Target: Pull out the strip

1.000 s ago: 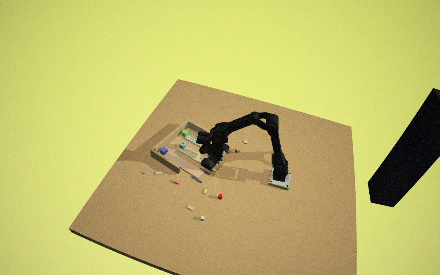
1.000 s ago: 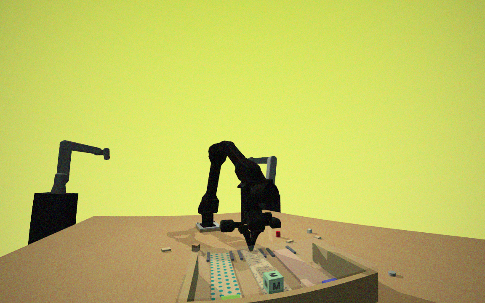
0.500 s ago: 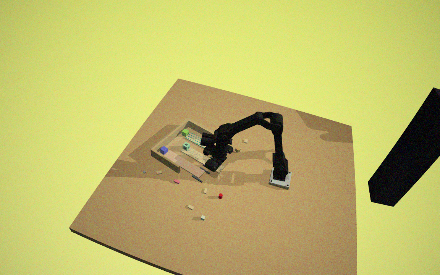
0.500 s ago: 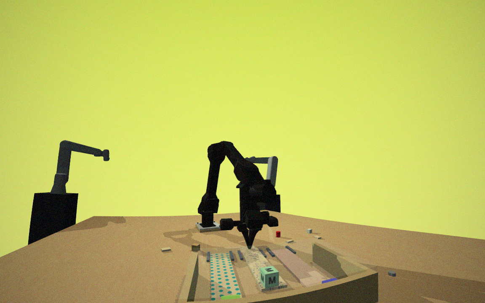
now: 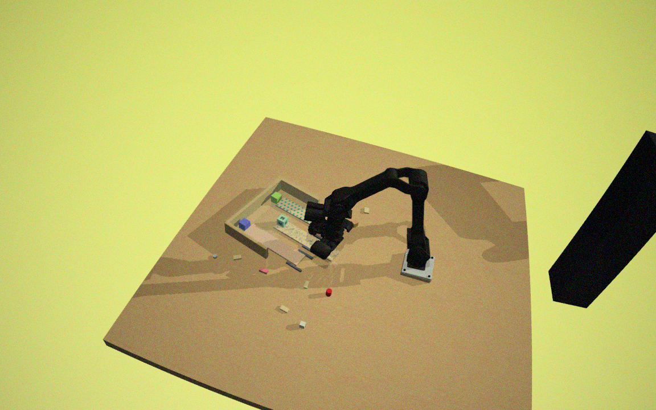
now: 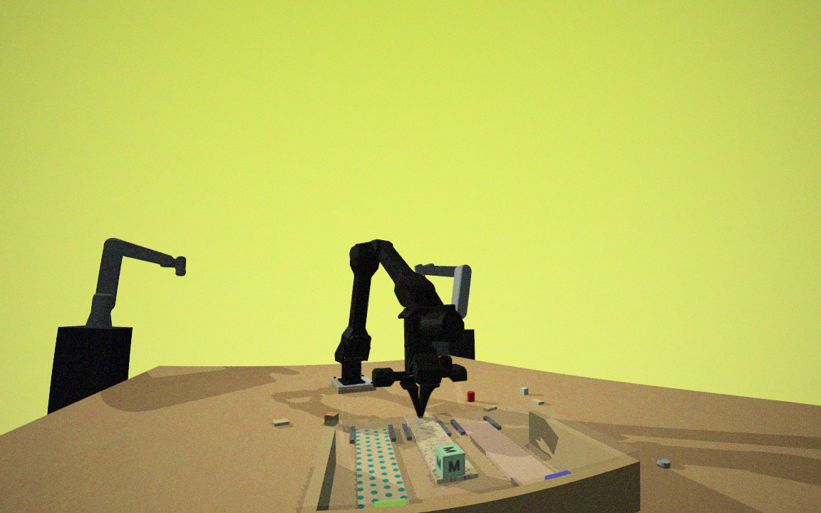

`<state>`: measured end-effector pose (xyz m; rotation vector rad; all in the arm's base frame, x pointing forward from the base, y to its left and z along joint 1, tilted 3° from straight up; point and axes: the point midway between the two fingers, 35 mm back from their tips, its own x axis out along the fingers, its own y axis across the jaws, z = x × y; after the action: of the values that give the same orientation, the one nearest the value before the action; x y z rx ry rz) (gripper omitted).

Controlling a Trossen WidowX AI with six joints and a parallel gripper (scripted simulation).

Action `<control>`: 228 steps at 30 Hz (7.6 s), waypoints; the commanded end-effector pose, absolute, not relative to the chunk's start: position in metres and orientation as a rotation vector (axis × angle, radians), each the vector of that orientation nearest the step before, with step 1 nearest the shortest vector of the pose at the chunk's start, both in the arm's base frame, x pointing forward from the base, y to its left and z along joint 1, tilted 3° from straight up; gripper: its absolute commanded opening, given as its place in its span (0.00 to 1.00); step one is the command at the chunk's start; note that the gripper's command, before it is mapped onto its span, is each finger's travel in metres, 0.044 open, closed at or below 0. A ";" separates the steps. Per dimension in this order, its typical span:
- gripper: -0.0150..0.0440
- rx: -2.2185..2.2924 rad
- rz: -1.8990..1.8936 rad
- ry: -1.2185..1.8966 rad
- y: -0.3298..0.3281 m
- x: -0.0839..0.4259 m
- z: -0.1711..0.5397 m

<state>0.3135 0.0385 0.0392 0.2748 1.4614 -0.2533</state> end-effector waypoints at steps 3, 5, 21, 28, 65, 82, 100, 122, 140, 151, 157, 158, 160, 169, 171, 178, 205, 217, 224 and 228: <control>0.25 0.270 -0.254 1.481 0.043 0.300 0.034; 0.25 0.270 -0.254 1.481 0.044 0.297 0.033; 0.25 0.271 -0.254 1.484 0.054 0.273 0.031; 0.25 0.271 -0.254 1.485 0.058 0.263 0.030; 0.25 0.273 -0.253 1.490 0.079 0.209 0.026; 0.34 0.266 -0.246 1.490 0.077 0.221 0.073; 1.00 0.249 -0.233 1.485 0.049 0.283 0.083; 1.00 0.247 -0.235 1.478 0.018 0.352 0.098; 1.00 0.245 -0.236 1.472 -0.005 0.407 0.111; 0.68 0.245 -0.236 1.472 -0.005 0.409 0.096; 0.68 0.245 -0.236 1.472 -0.006 0.410 0.086; 0.68 0.245 -0.236 1.472 -0.006 0.410 0.085; 0.68 0.245 -0.236 1.472 -0.006 0.411 0.081; 0.68 0.245 -0.236 1.472 -0.006 0.412 0.067; 0.68 0.245 -0.236 1.472 -0.006 0.412 0.063; 0.68 0.245 -0.236 1.472 -0.006 0.412 0.056; 0.25 0.245 -0.239 1.476 -0.006 0.371 0.084; 0.25 0.245 -0.237 1.478 -0.005 0.343 0.095; 0.25 0.244 -0.237 1.481 -0.005 0.317 0.093; 0.25 0.244 -0.237 1.482 -0.005 0.302 0.090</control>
<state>0.3141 -0.0054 0.0918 0.2439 1.4828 -0.2448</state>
